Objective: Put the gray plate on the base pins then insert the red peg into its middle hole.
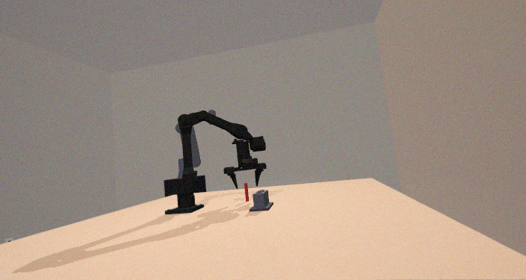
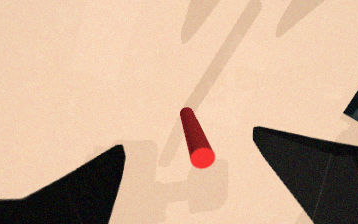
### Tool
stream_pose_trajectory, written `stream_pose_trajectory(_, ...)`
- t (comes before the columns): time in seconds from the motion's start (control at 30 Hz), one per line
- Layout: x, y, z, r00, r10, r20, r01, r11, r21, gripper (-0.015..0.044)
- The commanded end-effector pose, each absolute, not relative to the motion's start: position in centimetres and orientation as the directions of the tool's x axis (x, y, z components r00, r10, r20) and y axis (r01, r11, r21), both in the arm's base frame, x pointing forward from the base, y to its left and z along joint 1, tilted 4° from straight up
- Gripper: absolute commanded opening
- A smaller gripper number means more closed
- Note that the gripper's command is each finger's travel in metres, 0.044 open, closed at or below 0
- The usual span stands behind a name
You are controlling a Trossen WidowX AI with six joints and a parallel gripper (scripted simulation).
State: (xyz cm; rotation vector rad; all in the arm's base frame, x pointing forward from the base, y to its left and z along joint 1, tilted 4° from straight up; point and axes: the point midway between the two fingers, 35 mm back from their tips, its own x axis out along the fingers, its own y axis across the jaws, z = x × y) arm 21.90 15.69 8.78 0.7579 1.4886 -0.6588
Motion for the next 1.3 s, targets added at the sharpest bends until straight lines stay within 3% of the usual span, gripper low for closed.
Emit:
stream_pose_trajectory(0.0, 21.58, 15.58, 7.71, -0.016, 0.066, -0.998, 0.789, 0.613, 0.028, 0.044)
stream_pose_trajectory(0.23, 21.49, 15.58, 6.84, -0.016, 0.066, -0.998, 0.789, 0.613, 0.028, 0.044)
stream_pose_trajectory(0.77, 21.49, 15.58, 6.84, -0.016, 0.066, -0.998, 0.789, 0.613, 0.028, 0.002)
stream_pose_trajectory(1.27, 21.59, 15.6, 7.34, -0.016, 0.066, -0.998, 0.789, 0.613, 0.028, 0.0)
